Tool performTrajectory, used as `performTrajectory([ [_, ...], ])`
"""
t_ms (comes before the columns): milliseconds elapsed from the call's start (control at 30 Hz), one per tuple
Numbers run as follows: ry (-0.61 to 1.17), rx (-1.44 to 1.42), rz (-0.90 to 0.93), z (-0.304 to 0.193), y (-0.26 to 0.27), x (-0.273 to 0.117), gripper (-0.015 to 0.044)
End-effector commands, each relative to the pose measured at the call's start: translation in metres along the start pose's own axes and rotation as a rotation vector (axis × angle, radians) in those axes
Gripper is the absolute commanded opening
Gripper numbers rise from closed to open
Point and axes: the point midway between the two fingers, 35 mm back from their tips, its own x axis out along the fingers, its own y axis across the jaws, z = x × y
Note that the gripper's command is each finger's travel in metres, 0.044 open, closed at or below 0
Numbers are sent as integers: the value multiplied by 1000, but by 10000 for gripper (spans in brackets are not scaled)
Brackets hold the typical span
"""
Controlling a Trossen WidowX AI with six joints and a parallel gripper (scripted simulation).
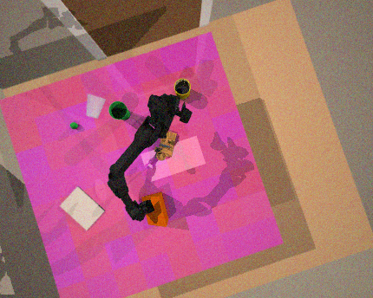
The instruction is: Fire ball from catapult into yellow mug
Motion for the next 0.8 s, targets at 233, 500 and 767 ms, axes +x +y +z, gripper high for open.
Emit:
performTrajectory([
  [233, -7, 2, 6, 3, 1, -1, 440],
  [500, -1, 0, 0, 1, 0, 0, 440],
  [767, -1, 0, 0, 1, 0, 0, 440],
])
